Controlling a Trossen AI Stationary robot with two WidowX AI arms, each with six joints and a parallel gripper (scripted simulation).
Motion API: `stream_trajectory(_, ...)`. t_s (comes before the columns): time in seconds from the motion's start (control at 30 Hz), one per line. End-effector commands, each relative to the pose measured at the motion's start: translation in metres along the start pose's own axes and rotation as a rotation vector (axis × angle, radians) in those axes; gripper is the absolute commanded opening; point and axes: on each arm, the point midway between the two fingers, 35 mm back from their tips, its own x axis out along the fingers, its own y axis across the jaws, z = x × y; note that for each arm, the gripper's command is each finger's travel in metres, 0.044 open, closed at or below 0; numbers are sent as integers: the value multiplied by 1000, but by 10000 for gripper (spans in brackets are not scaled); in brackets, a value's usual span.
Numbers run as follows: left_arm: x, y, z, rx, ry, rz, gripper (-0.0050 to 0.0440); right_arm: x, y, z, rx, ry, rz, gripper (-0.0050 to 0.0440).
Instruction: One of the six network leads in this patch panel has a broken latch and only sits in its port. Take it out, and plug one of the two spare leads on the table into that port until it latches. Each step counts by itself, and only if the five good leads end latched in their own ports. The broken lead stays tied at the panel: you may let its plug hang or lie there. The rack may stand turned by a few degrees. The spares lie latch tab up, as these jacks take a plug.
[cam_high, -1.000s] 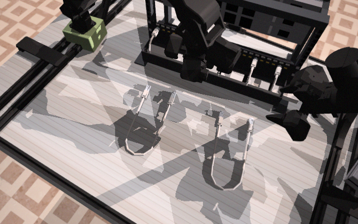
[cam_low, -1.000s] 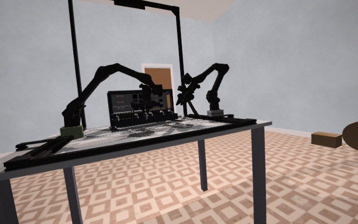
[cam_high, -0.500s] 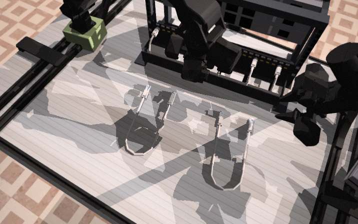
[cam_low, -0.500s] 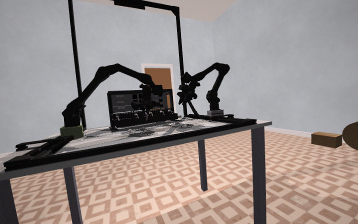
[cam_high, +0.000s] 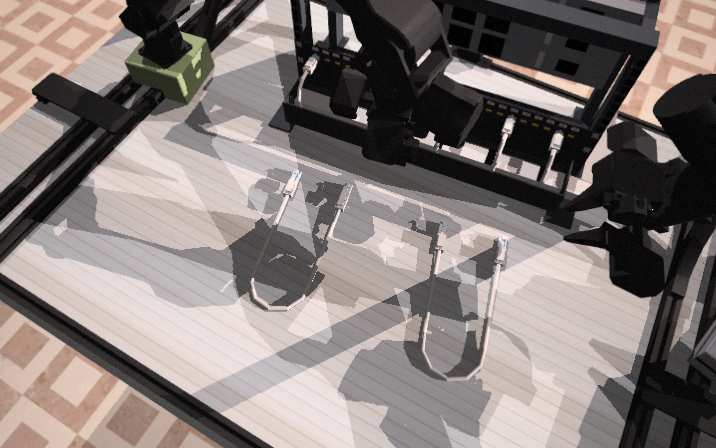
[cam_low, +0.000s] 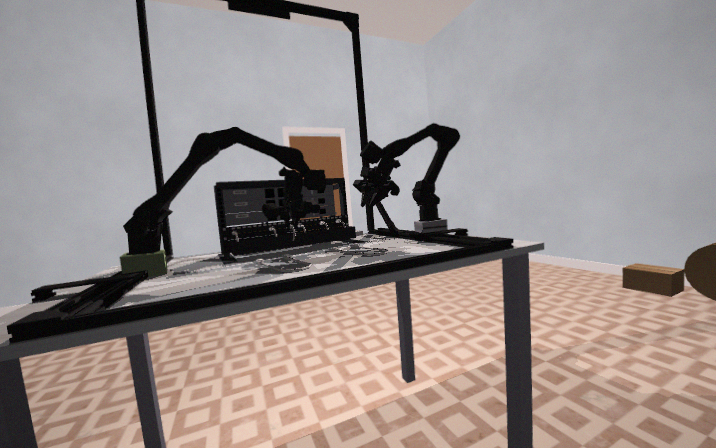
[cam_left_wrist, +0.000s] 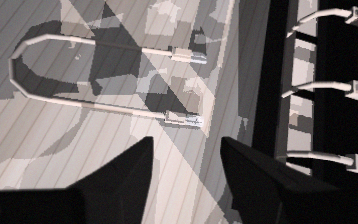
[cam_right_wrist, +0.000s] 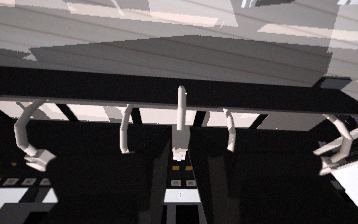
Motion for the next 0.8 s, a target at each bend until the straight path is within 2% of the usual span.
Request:
stream_trajectory(0.0, -4, 2, 1, -47, 12, 22, 176, 0, 0, 0, 0, 0, 0, 55)
stream_trajectory(0.33, -4, 2, 1, -47, 12, 22, 176, 0, 0, 0, 0, 0, 0, 55)
stream_trajectory(0.37, -16, 13, 0, -256, 89, 106, 176, 0, 0, 0, 0, 0, 0, 55)
stream_trajectory(0.77, -16, 13, 0, -256, 89, 106, 176, 0, 0, 0, 0, 0, 0, 55)
